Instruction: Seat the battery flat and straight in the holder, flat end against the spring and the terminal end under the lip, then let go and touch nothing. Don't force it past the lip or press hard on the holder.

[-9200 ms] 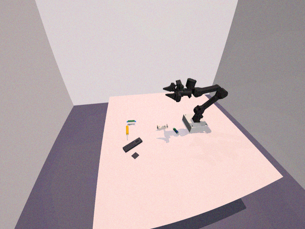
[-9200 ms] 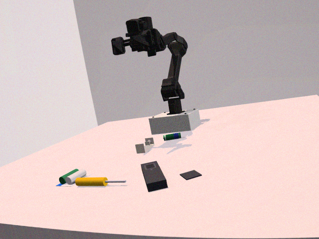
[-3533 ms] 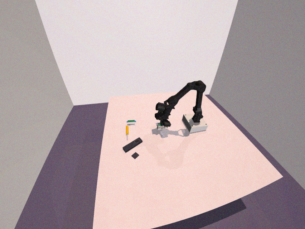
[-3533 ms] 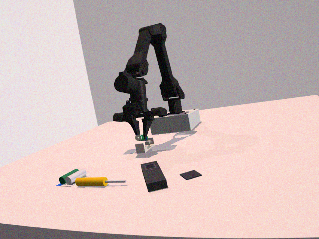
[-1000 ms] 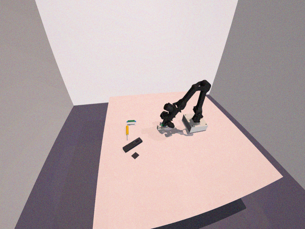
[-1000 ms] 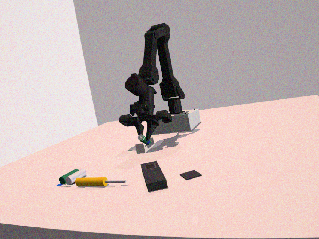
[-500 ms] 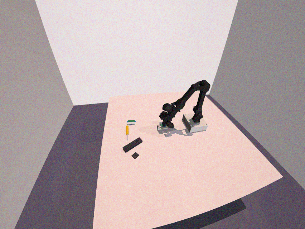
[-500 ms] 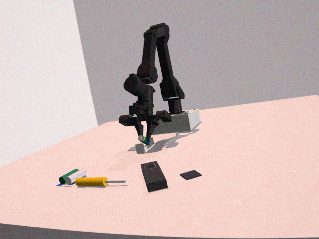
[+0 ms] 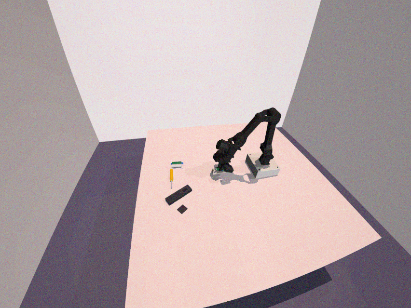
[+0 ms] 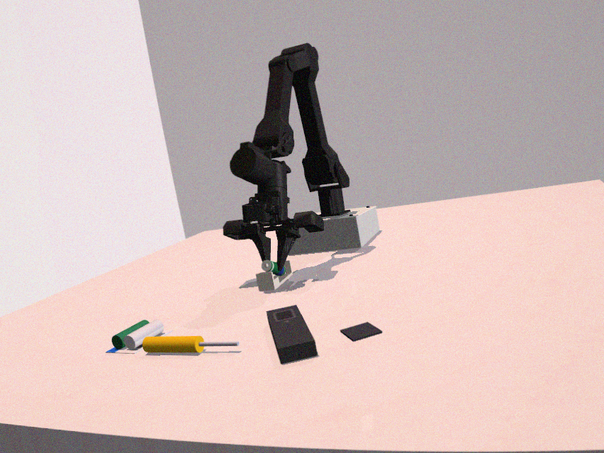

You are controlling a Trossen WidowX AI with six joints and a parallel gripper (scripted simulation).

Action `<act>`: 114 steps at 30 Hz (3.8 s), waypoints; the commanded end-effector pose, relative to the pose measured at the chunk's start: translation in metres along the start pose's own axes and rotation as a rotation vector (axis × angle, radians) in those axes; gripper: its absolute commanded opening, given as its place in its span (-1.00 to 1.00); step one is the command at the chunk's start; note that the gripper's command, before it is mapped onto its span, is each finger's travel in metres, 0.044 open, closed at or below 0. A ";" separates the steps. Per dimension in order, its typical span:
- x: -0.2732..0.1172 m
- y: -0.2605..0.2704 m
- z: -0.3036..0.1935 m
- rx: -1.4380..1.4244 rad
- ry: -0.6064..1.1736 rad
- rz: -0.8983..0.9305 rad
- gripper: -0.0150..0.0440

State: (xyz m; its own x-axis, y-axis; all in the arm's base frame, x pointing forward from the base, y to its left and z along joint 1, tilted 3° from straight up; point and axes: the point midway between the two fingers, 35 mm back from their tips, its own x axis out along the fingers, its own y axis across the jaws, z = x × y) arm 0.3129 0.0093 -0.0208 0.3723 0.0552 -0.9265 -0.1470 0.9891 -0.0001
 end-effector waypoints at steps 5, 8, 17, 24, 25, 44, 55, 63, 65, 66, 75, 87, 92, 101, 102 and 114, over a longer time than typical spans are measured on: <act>0.005 0.000 -0.004 0.004 0.067 -0.002 -0.26; 0.006 0.000 -0.004 0.003 0.083 -0.002 -0.26; 0.007 -0.001 -0.002 0.003 0.134 -0.001 -0.26; 0.009 -0.001 -0.002 0.002 0.173 0.000 -0.26; 0.009 -0.001 -0.002 0.002 0.179 0.000 -0.26; 0.010 -0.001 0.000 0.000 0.286 0.002 -0.26; 0.011 -0.001 0.000 -0.001 0.347 0.004 -0.26; 0.011 -0.001 0.002 -0.002 0.385 0.006 -0.26; 0.011 -0.001 0.003 -0.002 0.393 0.006 -0.26; 0.011 -0.001 0.003 -0.002 0.397 0.007 -0.26; 0.011 -0.001 0.005 -0.002 0.426 0.010 -0.26; 0.010 -0.001 0.004 -0.002 0.440 0.014 -0.26; 0.011 -0.001 0.004 -0.001 0.441 0.015 -0.26; 0.013 -0.001 0.009 -0.001 0.440 0.015 -0.26; 0.013 -0.001 0.010 -0.001 0.440 0.015 -0.26; 0.016 -0.001 0.017 -0.001 0.437 0.015 -0.26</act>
State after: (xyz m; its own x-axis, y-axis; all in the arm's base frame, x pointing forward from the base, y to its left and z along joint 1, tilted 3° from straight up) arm 0.3332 0.0115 -0.0277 -0.0480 0.0075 -0.9988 -0.1541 0.9880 0.0149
